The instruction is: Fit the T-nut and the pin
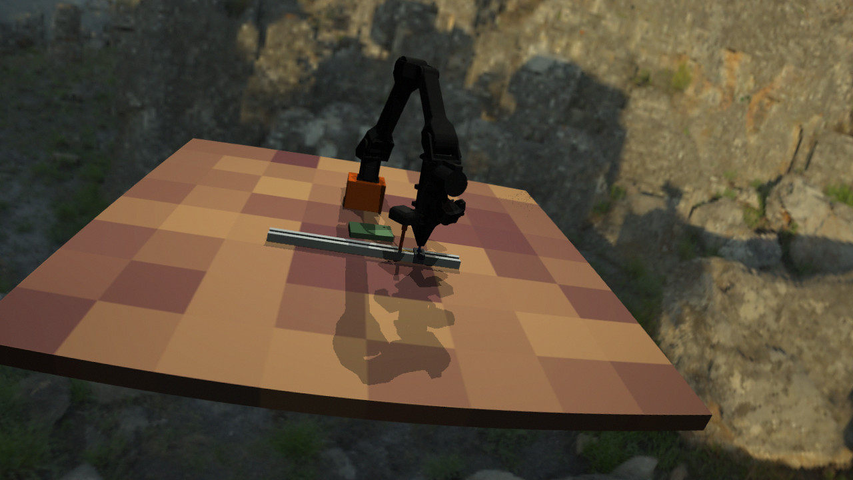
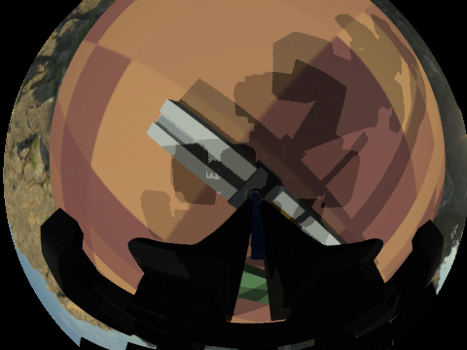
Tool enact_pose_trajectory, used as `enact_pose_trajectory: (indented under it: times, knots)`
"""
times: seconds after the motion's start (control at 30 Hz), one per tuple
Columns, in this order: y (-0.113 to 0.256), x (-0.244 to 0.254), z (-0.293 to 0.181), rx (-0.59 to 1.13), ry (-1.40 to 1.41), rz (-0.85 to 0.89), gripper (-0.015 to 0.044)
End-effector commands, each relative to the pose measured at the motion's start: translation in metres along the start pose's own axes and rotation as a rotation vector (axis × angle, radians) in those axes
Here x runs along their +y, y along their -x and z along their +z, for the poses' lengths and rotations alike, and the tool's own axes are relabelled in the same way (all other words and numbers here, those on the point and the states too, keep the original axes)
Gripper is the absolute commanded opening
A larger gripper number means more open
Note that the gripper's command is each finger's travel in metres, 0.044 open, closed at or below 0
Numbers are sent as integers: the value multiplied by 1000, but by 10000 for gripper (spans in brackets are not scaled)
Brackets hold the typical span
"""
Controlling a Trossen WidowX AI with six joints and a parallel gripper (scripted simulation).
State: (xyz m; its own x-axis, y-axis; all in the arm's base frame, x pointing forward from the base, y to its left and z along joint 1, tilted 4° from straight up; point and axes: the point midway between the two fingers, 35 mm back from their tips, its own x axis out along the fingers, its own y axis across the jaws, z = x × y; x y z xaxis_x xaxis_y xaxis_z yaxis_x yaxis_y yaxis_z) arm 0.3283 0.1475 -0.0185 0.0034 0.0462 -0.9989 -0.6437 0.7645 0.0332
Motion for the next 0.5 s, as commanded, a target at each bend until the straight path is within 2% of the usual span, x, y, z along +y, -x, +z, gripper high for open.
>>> enact_pose_trajectory:
  times: [0.0,0.47]
  knots:
    - [-1,0,1,12,2,9,-150]
    - [-1,-2,3,46,2,33,-150]
